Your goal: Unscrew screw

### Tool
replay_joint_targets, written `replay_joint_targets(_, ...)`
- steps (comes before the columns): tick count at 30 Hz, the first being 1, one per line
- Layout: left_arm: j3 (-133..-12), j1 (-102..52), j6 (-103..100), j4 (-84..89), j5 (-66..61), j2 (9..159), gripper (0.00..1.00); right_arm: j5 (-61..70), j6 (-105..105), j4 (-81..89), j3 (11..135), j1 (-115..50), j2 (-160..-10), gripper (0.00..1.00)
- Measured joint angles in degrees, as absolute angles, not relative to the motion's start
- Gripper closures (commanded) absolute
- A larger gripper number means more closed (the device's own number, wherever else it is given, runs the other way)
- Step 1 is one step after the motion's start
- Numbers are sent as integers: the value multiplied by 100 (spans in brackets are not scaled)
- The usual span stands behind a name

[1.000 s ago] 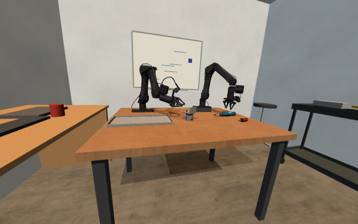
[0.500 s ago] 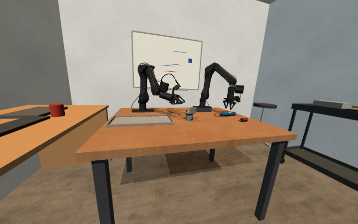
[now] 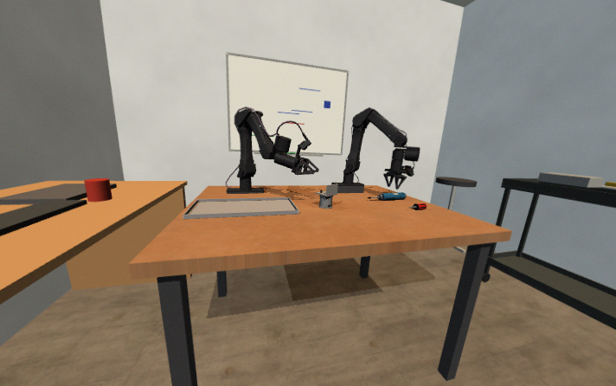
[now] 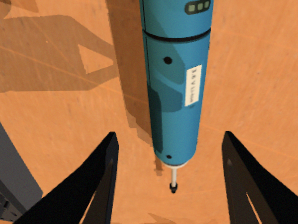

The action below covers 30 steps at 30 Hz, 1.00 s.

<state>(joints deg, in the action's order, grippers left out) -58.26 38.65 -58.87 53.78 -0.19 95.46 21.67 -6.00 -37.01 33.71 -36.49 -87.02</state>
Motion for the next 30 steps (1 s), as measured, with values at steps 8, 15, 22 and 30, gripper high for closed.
replay_joint_targets(8,-5826,3865,-5887,5378,-19,9546,35,2167,-600,-3214,3684,-3649,-8326,14)
replay_joint_targets(15,-5826,3865,-5887,5378,-19,9546,35,2167,-600,-2995,3747,-3649,-8289,14)
replay_joint_targets(22,-5826,3865,-5887,5378,-19,9546,35,2167,-600,-2775,3769,-3649,-8237,14)
replay_joint_targets(30,-5826,3865,-5887,5378,-19,9546,35,2156,-593,-2681,3841,-3651,-8197,14)
